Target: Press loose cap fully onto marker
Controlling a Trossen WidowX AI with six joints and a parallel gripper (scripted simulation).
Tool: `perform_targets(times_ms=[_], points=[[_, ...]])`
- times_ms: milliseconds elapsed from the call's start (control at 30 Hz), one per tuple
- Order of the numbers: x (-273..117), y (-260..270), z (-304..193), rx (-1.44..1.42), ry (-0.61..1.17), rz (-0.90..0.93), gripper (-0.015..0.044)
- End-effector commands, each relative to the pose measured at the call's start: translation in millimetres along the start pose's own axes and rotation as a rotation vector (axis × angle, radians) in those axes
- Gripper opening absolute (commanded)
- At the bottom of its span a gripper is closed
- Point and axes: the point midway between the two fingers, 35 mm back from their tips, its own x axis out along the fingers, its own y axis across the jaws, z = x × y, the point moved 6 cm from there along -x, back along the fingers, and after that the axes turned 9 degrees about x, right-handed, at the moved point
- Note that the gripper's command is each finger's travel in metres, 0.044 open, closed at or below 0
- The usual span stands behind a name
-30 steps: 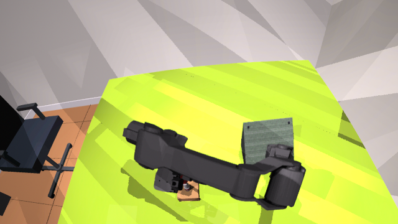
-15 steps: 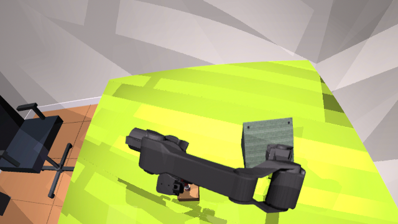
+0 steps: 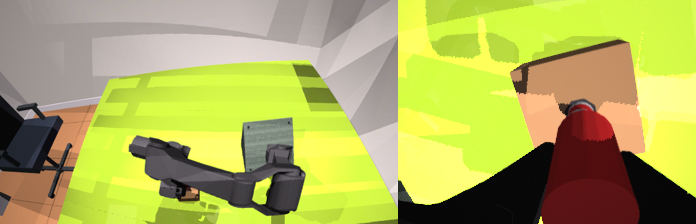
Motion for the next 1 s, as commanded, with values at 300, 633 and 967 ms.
perform_targets(times_ms=[300, 633, 967], points=[[9.8, 1.6, 0.1, 0.004, -0.002, 0.003, 0.0000], [9.2, 1.3, -0.3, 0.000, 0.001, 0.003, 0.0210], [9.2, 1.3, -0.3, 0.000, 0.001, 0.003, 0.0440]])
